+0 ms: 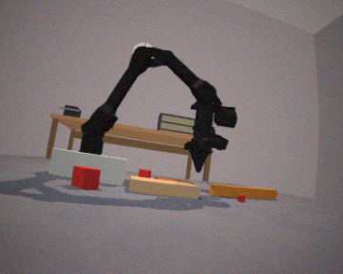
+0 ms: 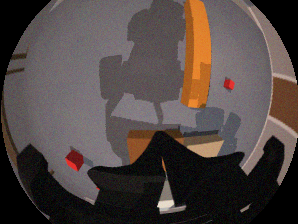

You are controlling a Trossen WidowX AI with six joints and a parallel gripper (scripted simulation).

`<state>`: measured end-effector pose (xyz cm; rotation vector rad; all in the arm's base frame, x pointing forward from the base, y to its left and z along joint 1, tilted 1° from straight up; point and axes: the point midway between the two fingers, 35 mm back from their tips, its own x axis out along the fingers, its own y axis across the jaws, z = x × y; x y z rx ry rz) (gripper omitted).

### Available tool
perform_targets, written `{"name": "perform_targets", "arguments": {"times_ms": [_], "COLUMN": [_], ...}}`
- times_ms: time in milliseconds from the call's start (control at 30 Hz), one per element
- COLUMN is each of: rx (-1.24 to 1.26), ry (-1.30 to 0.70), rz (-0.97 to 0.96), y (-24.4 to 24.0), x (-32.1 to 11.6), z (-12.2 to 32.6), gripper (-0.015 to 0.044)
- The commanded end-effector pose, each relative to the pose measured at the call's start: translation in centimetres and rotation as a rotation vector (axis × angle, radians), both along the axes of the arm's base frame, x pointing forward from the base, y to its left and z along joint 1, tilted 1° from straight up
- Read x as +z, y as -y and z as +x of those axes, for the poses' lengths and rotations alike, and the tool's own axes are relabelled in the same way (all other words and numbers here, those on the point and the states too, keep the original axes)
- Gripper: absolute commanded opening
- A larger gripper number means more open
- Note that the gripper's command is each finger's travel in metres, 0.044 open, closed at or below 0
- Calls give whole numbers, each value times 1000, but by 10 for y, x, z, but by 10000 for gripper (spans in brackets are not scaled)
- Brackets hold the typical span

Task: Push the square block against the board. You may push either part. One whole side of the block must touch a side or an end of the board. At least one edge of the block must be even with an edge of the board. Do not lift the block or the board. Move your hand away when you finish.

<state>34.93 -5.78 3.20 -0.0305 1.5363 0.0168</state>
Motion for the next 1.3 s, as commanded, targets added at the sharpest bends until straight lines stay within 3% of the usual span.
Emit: {"name": "perform_targets", "arguments": {"times_ms": [0, 100, 1267], "rx": [-14, -14, -14], "ry": [-6, -7, -9], "rz": [-3, -3, -3], "y": [1, 1, 2], "x": [-27, -54, -55], "z": [1, 1, -21], "gripper": [0, 0, 0]}}
